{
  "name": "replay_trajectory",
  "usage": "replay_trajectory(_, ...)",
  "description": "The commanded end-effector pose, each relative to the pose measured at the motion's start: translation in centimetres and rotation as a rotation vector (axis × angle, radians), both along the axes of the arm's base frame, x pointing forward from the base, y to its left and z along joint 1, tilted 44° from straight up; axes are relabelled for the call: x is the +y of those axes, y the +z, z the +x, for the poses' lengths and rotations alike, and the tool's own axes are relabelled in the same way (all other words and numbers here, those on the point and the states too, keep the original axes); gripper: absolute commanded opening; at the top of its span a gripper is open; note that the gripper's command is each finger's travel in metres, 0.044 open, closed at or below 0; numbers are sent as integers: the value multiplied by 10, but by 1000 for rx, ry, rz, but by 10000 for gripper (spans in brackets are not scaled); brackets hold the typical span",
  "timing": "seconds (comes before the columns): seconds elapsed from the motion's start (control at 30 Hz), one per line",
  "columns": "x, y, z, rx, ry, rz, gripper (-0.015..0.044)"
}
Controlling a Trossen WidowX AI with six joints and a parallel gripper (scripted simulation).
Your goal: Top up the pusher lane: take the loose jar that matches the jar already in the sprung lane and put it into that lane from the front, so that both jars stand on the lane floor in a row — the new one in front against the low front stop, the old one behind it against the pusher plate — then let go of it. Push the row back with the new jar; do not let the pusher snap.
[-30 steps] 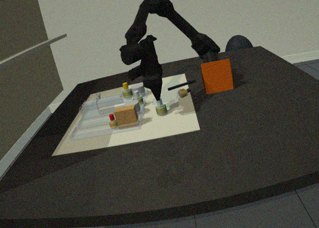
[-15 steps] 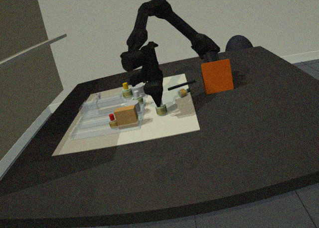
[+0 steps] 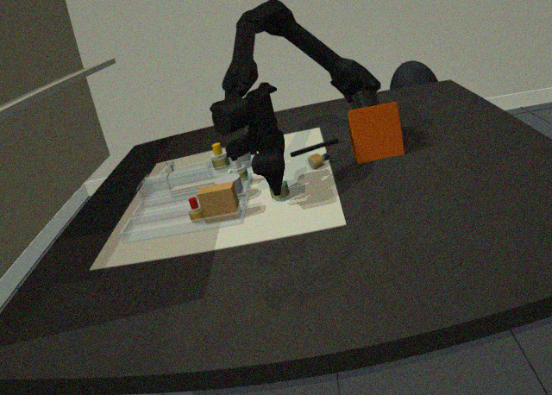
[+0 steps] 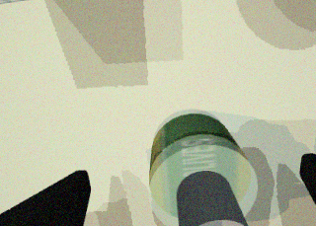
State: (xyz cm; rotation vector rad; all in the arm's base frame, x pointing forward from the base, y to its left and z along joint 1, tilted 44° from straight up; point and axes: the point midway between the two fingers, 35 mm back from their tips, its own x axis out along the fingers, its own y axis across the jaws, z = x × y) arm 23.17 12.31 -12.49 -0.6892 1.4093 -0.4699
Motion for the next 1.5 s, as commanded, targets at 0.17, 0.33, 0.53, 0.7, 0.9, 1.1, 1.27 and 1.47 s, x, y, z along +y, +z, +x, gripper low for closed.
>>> replay_trajectory(0.17,-4,-3,0,3,5,-5,309)
replay_trajectory(0.33,-4,-3,0,3,5,-5,177)
replay_trajectory(0.53,-4,-3,0,3,5,-5,137)
replay_trajectory(0.7,12,13,0,0,15,1,6)
replay_trajectory(0.9,43,51,-7,2,16,3,0)
replay_trajectory(1.1,61,80,-17,6,5,-2,0)
replay_trajectory(1.27,55,83,-11,5,4,1,0)
replay_trajectory(1.47,30,92,13,1,1,10,0)
